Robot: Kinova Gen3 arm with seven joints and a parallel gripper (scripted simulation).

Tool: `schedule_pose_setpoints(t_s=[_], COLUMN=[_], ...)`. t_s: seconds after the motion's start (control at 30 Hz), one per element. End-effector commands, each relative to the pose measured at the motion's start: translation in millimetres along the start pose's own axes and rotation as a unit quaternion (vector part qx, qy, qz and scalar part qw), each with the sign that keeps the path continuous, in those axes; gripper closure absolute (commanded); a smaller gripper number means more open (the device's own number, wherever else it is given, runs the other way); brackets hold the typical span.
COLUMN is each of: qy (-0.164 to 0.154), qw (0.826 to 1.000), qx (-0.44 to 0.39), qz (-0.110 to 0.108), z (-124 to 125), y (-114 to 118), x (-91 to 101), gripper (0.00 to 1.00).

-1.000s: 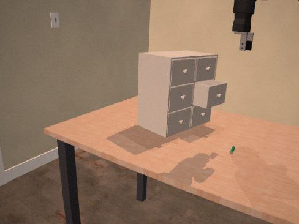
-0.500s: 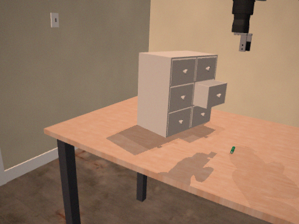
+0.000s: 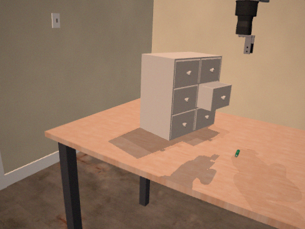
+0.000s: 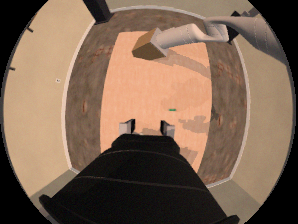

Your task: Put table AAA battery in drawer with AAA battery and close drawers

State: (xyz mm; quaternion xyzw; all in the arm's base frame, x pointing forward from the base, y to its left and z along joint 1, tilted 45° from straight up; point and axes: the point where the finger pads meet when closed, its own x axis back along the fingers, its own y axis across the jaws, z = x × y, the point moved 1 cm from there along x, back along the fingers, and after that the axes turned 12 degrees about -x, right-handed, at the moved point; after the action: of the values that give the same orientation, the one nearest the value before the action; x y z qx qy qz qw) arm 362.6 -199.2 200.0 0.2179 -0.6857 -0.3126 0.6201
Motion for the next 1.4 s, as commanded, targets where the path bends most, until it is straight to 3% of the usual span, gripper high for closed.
schedule_pose_setpoints(t_s=[0.0, 0.67, 1.0, 1.37], qy=[-0.001, -0.001, -0.001, -0.001], qw=[1.000, 0.990, 0.979, 0.954], qx=[0.012, 0.139, 0.204, 0.300], qz=[0.001, 0.005, 0.006, 0.009], z=[-1.0, -9.6, -14.1, -20.8], y=[0.1, -0.5, -0.8, -1.3], x=[0.0, -8.6, -13.1, -19.8], gripper=[0.00, 0.00, 0.00, 0.00])
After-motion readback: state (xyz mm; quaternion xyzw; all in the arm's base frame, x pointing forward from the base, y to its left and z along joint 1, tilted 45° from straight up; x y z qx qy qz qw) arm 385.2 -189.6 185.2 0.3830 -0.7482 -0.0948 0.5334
